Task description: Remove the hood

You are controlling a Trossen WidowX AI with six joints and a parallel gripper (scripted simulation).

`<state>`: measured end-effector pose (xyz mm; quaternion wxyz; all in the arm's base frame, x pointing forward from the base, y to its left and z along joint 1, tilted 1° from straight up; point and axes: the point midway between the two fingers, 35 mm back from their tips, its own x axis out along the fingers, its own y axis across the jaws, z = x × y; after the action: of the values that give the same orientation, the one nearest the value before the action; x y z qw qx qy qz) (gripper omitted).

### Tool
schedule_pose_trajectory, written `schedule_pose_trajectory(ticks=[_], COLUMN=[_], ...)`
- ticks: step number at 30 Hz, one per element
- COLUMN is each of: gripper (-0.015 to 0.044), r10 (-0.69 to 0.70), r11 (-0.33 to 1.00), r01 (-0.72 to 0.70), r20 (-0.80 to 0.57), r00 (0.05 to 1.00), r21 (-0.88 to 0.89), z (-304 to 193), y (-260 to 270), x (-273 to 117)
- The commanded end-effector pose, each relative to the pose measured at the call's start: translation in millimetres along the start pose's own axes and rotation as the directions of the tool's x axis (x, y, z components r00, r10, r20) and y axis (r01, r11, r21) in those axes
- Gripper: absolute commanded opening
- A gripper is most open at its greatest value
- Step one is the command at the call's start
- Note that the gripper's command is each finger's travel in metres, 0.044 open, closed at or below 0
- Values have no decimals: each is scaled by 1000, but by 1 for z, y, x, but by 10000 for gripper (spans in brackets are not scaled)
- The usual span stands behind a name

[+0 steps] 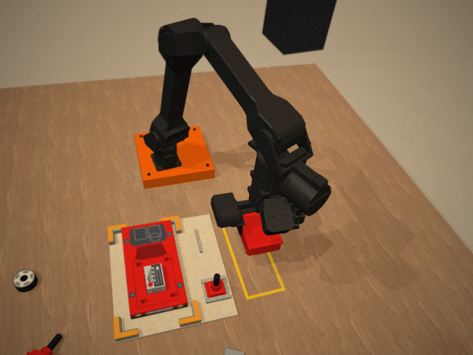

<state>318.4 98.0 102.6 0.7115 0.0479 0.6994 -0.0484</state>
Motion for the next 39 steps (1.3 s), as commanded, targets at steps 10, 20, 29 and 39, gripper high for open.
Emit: schedule_pose_trajectory(ticks=[10, 20, 29, 39], gripper=[0, 0, 0, 0], r10=[4, 4, 4, 4], r11=[1000, 1000, 1000, 1000], r01=[-4, -4, -4, -4], r20=[-2, -2, -2, -2], r00=[1000, 1000, 1000, 1000], r21=[3, 3, 3, 3], z=[1, 1, 1, 1], y=[1, 1, 1, 1], x=[9, 16, 22, 28])
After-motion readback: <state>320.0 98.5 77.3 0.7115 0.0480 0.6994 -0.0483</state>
